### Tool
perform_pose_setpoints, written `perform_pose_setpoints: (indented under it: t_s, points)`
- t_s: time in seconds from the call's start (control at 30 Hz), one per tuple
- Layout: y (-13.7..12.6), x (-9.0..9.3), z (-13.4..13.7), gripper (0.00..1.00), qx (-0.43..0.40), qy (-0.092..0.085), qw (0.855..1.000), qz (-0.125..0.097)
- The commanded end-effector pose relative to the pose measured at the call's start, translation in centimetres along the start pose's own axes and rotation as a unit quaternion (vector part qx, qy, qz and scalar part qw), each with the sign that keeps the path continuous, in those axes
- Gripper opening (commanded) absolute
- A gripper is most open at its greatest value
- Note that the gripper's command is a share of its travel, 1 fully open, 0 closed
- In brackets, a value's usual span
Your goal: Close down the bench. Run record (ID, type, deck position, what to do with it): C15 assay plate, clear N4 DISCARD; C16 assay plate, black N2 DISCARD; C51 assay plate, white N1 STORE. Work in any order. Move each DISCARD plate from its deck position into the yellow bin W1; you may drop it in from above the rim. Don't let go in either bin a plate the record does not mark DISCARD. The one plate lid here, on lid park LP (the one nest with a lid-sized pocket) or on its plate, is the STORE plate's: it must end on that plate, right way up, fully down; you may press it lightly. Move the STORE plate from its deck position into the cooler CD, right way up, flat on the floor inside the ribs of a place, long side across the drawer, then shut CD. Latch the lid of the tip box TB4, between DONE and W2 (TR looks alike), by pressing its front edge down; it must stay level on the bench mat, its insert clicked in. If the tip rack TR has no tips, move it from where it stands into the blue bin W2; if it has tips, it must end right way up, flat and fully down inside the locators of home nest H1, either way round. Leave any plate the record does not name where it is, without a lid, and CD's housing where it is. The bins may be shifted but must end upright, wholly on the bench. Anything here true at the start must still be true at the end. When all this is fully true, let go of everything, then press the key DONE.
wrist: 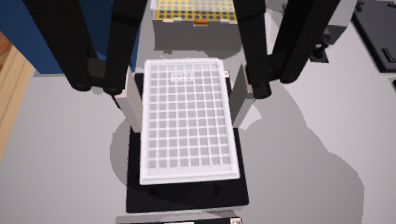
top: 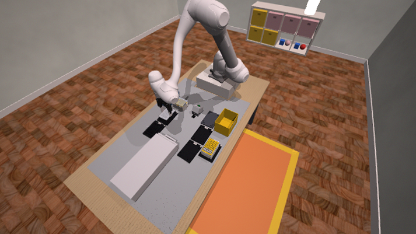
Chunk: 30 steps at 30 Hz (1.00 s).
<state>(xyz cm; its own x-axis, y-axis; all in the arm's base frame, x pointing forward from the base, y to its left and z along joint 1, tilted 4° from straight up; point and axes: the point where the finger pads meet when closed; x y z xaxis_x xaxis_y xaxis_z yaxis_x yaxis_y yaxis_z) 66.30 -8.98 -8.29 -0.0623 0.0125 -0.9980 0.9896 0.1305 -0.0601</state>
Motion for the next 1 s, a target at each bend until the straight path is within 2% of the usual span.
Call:
perform_pose_setpoints:
  t_s: [0.0,0.97]
  points:
    - [0.1,-0.8,0.2,0.0,0.001,0.0,1.0,0.001]
    - [0.1,-4.2,0.2,0.0,0.001,0.0,1.0,0.001]
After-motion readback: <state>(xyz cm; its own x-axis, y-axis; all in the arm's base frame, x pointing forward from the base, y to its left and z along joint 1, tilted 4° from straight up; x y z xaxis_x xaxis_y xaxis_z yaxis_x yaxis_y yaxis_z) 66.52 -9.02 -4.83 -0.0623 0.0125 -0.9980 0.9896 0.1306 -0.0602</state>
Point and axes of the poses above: the point where the finger pads meet when closed, its own x axis out along the fingers, its own z axis across the jaws, y = z × x, and after that the axes turned 3 degrees about x, right-handed
